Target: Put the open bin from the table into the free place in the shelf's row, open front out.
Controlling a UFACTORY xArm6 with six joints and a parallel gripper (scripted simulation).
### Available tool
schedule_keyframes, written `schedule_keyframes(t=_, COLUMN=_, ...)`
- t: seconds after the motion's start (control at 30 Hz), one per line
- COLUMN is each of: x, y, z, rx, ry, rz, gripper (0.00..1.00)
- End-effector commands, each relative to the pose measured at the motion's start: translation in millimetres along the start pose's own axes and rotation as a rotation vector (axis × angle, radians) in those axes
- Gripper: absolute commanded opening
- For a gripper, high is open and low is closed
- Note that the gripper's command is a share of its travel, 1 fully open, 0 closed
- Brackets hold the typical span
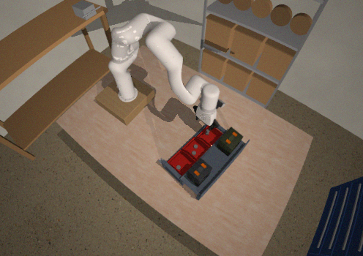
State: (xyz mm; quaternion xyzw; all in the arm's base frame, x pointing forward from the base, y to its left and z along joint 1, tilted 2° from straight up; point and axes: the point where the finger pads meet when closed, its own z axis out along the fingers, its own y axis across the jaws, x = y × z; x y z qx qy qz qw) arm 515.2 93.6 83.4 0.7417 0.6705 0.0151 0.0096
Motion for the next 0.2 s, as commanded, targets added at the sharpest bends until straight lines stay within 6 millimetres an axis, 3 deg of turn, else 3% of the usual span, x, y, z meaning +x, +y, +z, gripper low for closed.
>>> schedule_keyframes(t=0.0, x=0.4, y=1.5, z=-1.9, rx=-0.005, ry=0.001, rz=0.000, gripper=1.00)
schedule_keyframes(t=0.17, x=0.4, y=1.5, z=-1.9, rx=-0.005, ry=0.001, rz=0.000, gripper=1.00)
